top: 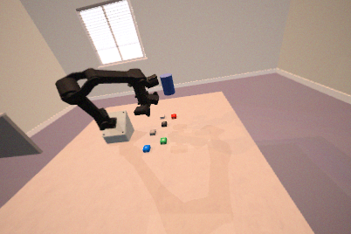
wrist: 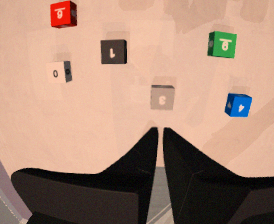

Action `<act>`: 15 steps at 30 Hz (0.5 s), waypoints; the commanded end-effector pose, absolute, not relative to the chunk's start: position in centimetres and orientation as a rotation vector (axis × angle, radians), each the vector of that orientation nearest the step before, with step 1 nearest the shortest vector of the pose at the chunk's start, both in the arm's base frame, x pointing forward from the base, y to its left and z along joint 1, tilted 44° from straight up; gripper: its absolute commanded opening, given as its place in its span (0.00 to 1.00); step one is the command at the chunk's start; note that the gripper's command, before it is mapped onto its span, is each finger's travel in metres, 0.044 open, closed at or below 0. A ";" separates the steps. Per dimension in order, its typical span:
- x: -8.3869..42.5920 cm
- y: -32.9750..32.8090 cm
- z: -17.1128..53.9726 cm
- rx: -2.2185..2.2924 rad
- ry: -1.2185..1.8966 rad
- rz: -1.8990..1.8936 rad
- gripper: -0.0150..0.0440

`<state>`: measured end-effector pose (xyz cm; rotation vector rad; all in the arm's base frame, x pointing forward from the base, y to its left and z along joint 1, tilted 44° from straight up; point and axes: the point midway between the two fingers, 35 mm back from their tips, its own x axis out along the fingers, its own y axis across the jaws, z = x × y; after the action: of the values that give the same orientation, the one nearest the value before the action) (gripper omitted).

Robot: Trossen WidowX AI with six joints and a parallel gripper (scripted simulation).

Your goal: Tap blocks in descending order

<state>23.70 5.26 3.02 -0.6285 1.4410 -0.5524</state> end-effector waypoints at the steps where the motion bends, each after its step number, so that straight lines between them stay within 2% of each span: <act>1: 25.0 6.4 2.7 -0.623 1.442 -0.555 0.29; 6: 29.5 9.4 0.2 -0.620 1.439 -0.554 0.29; 11: 30.1 9.8 -0.2 -0.619 1.438 -0.554 0.29; 15: 30.7 6.3 -4.0 -0.619 1.437 -0.553 0.29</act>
<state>30.47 9.12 -1.23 -0.6085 1.4188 -0.5348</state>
